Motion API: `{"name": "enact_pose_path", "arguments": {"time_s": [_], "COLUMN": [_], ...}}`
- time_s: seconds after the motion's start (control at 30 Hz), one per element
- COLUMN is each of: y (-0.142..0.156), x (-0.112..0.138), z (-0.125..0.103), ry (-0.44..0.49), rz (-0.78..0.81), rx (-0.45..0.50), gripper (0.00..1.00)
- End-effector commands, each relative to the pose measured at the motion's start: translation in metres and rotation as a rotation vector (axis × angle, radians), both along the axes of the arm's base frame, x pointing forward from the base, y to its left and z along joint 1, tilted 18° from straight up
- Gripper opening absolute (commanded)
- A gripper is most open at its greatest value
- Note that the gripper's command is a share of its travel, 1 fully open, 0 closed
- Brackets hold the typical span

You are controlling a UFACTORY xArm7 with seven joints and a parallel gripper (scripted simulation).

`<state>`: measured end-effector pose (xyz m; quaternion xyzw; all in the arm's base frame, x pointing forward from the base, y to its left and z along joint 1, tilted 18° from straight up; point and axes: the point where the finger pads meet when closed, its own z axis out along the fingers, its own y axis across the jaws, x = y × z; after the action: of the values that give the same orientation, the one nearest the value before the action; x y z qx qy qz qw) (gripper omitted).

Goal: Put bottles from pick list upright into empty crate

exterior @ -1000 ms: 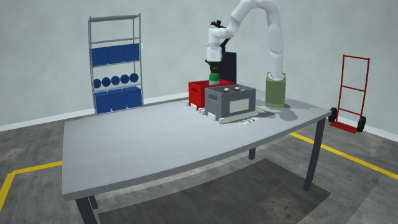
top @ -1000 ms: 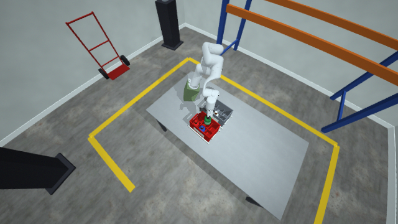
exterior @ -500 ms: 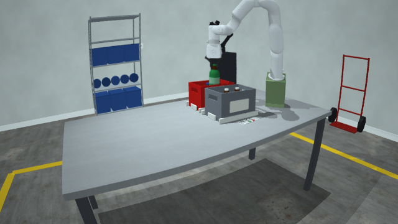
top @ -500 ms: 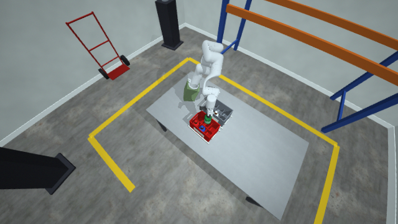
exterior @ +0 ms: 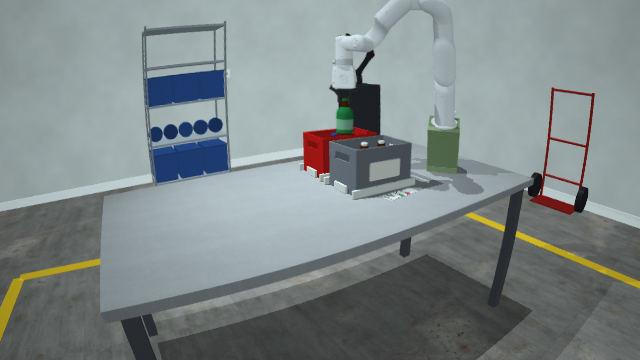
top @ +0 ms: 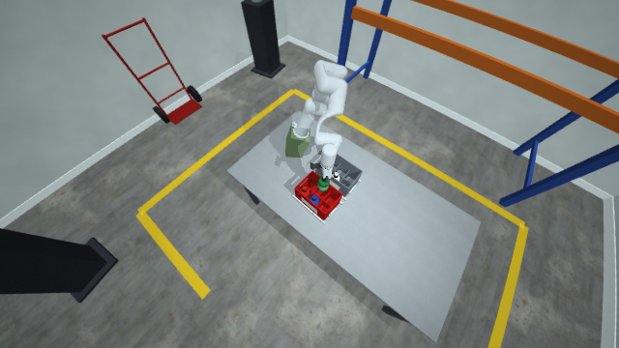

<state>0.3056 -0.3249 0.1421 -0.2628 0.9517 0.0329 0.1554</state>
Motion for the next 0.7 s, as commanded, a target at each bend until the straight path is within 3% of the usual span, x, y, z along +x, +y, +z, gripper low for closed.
{"name": "enact_pose_path", "arguments": {"time_s": [0.0,0.67], "y": [-0.0025,0.0022], "x": [-0.0014,0.0023], "z": [0.0074,0.0152], "ry": [-0.003,-0.003], "rz": [-0.002,-0.002], "rx": [-0.004,-0.004], "gripper": [0.0,0.0]}}
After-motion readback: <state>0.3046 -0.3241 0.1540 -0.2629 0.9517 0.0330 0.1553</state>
